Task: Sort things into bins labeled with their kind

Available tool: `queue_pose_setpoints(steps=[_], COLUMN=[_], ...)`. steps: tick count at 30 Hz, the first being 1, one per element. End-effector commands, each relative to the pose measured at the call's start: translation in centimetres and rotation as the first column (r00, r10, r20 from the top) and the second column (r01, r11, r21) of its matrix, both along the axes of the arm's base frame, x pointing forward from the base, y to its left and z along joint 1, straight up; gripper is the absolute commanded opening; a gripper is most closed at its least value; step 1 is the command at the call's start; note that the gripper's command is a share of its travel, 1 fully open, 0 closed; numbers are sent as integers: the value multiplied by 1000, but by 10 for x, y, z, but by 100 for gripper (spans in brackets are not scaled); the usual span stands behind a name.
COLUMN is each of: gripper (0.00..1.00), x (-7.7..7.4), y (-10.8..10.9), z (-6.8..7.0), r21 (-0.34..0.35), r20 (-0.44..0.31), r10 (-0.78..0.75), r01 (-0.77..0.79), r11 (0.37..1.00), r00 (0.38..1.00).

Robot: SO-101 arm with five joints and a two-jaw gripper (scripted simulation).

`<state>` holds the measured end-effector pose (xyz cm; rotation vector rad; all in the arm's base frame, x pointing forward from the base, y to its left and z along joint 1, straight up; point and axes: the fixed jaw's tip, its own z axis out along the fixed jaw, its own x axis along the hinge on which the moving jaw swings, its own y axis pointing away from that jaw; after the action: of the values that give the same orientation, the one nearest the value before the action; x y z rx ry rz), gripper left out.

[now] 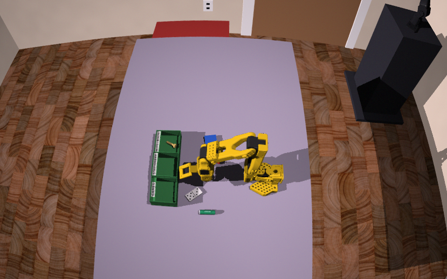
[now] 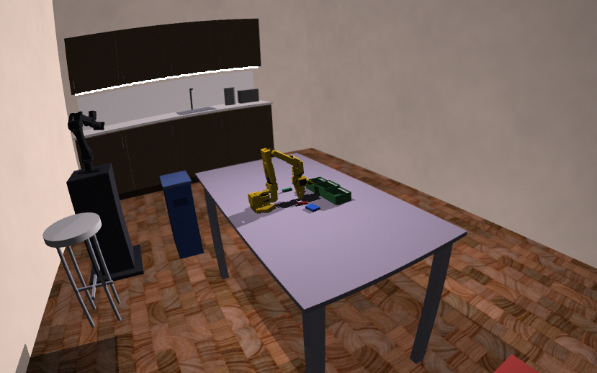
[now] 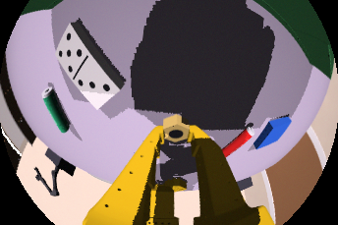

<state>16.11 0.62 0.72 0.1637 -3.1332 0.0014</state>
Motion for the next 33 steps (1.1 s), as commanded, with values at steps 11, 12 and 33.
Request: queue_pose_setpoints(steps=[11,12,33], gripper=[0,0,0], x=[4,4,3], y=[0,0,-2], z=[18,21,47], r21=[1,1,1], r20=[15,15,15], r10=[4,4,4], r01=[-4,-4,-4], r11=[1000,1000,1000], r00=[1000,1000,1000])
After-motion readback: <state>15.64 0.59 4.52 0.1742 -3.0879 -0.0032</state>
